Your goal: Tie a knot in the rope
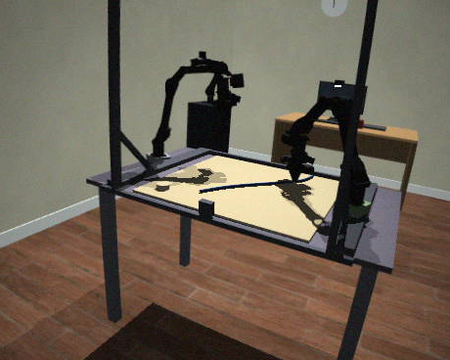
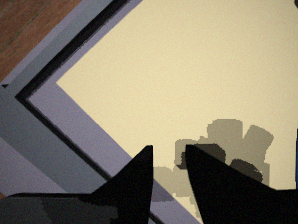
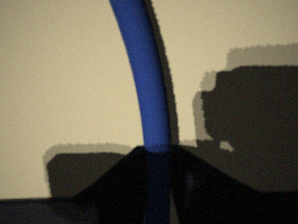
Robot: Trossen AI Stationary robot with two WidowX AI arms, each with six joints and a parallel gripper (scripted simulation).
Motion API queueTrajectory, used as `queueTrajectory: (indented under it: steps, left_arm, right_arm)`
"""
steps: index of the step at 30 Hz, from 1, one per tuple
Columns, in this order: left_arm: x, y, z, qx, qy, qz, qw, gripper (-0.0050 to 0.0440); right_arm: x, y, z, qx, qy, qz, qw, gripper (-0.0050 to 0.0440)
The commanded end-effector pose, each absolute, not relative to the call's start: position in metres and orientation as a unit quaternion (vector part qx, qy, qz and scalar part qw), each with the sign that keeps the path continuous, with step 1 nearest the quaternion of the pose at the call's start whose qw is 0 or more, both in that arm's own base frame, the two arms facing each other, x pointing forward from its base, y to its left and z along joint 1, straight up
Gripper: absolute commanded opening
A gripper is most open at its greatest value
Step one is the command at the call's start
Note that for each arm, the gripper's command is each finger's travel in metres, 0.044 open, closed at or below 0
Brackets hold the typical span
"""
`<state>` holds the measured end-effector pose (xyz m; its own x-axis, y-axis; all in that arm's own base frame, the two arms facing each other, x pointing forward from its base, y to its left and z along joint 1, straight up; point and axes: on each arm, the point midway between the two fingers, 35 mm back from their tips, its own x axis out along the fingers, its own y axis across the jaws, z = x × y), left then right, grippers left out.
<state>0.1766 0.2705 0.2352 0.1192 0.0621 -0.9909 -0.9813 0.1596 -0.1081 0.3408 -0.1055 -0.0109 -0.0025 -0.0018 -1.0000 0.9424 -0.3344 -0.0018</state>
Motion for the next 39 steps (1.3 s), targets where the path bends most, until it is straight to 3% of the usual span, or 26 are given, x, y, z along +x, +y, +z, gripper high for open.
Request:
queueTrajectory:
  steps: [1,39]
  left_arm:
    - [0.177,0.269,0.242,-0.468,0.481,0.449,0.590,0.0100]
    - [0.177,0.269,0.242,-0.468,0.481,0.449,0.590,0.0100]
  right_arm:
    - [0.346,-0.107,-0.003,0.583,0.401,-0.572,0.415,0.0045]
    - [0.331,-0.066,-0.004,0.583,0.402,-0.571,0.414,0.0045]
